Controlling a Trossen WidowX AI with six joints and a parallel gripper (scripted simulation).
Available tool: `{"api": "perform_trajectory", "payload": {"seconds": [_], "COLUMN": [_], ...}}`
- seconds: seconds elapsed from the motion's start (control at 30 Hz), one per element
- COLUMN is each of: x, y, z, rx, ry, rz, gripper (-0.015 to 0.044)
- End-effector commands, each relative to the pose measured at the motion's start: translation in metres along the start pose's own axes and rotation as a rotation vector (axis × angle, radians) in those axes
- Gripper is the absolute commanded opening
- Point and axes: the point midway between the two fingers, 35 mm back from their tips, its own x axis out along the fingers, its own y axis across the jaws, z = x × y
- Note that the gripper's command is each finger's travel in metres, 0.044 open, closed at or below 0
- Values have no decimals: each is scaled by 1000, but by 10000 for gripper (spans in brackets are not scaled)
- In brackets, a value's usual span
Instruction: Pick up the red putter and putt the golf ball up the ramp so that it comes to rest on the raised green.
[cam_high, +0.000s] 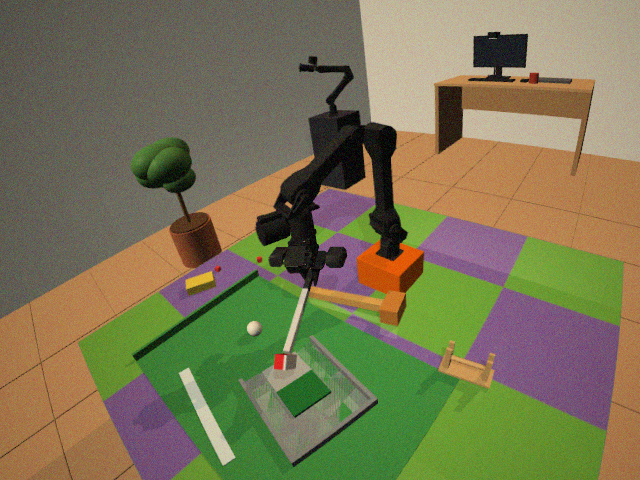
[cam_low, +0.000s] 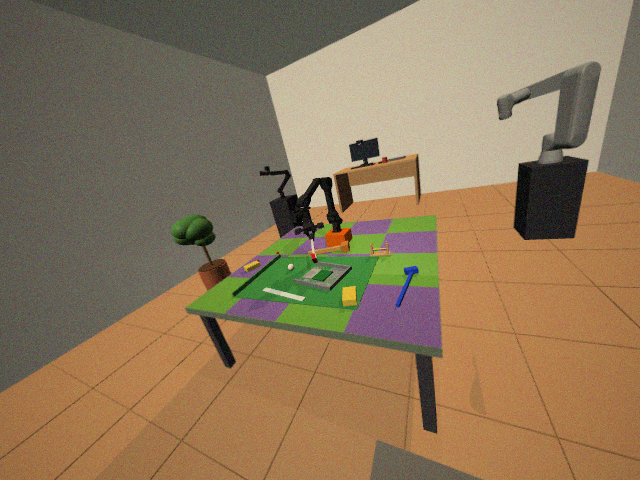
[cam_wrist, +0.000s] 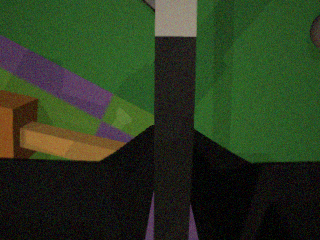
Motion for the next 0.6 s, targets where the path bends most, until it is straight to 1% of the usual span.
{"api": "perform_trajectory", "payload": {"seconds": [0.0, 0.57], "x": [-5, -19], "y": [-18, -64], "z": [-19, -100], "rx": [128, 588], "ry": [11, 72], "rz": [-18, -61], "gripper": [0, 0]}}
